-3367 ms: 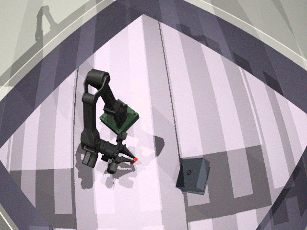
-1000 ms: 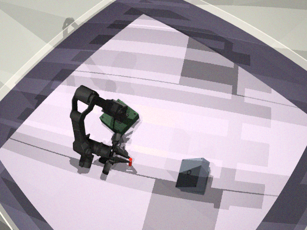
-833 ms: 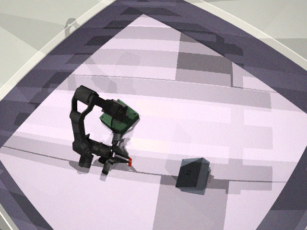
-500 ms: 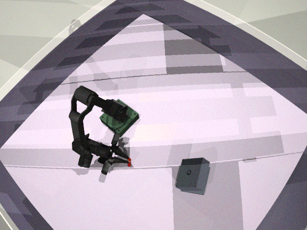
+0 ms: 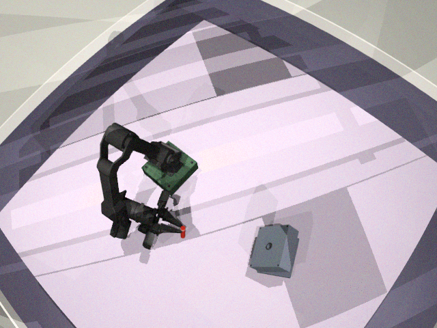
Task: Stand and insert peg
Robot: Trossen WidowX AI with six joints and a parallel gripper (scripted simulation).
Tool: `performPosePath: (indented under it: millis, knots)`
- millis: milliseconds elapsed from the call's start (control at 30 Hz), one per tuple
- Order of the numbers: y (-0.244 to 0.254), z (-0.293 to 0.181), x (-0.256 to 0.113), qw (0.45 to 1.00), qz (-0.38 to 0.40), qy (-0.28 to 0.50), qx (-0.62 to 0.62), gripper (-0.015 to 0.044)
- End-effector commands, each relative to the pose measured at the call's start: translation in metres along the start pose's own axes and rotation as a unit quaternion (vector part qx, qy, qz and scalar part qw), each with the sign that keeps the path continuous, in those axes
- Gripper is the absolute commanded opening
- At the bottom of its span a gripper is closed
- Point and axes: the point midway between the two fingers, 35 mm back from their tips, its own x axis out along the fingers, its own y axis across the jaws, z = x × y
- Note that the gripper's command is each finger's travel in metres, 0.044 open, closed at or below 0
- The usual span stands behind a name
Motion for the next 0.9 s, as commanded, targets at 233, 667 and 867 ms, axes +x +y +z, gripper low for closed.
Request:
performPosePath:
  millis: [233, 667, 867]
  knots:
    - [0.0013, 0.0033, -0.0019, 1.0, 0.003, 0.001, -0.001, 0.0051]
    - [0.0033, 0.0047, -0.0046, 1.0, 0.009, 0.003, -0.002, 0.0051]
    - [0.0043, 0.0053, -0.0058, 1.0, 0.011, 0.004, -0.003, 0.0051]
